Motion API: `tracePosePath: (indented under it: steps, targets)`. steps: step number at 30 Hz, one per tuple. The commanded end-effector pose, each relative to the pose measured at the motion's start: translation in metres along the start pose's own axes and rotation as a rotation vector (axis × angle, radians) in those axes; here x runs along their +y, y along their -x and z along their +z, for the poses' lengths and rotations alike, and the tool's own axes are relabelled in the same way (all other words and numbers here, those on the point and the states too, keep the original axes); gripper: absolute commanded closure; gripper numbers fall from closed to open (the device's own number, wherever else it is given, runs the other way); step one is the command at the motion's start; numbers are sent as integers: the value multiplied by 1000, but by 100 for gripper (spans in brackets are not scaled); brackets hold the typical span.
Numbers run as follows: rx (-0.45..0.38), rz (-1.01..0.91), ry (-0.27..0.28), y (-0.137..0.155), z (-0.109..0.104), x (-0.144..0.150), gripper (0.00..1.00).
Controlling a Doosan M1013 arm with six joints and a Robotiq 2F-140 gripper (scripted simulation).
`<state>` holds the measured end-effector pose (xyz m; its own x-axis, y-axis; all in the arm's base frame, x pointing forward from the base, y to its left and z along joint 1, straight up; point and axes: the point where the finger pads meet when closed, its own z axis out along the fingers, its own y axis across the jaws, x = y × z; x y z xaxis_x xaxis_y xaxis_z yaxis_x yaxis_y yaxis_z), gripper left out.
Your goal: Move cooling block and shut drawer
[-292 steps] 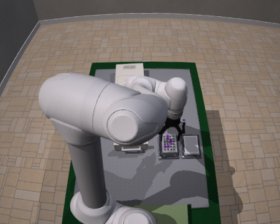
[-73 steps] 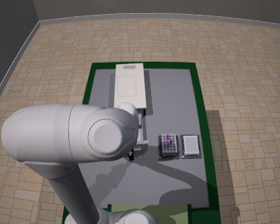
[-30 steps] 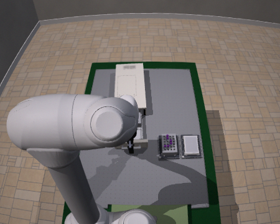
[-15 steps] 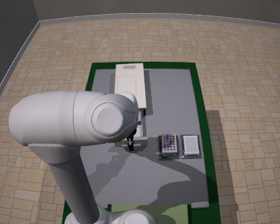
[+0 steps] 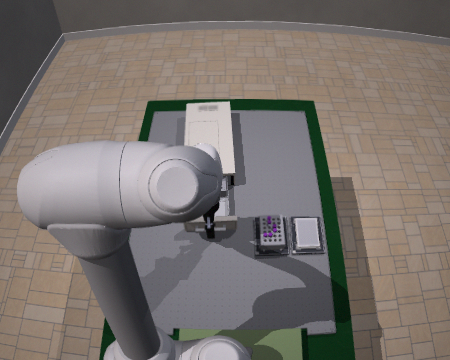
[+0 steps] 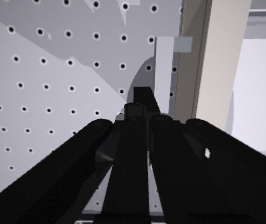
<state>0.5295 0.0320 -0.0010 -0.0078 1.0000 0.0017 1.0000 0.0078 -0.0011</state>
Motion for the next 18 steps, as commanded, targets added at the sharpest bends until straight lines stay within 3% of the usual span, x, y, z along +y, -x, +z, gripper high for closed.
tracePosePath:
  steps: [1, 18]
  targets:
    - [0, 0, 1, 0, -1, 6, 90]
    - [0, 0, 1, 0, -1, 23, 90]
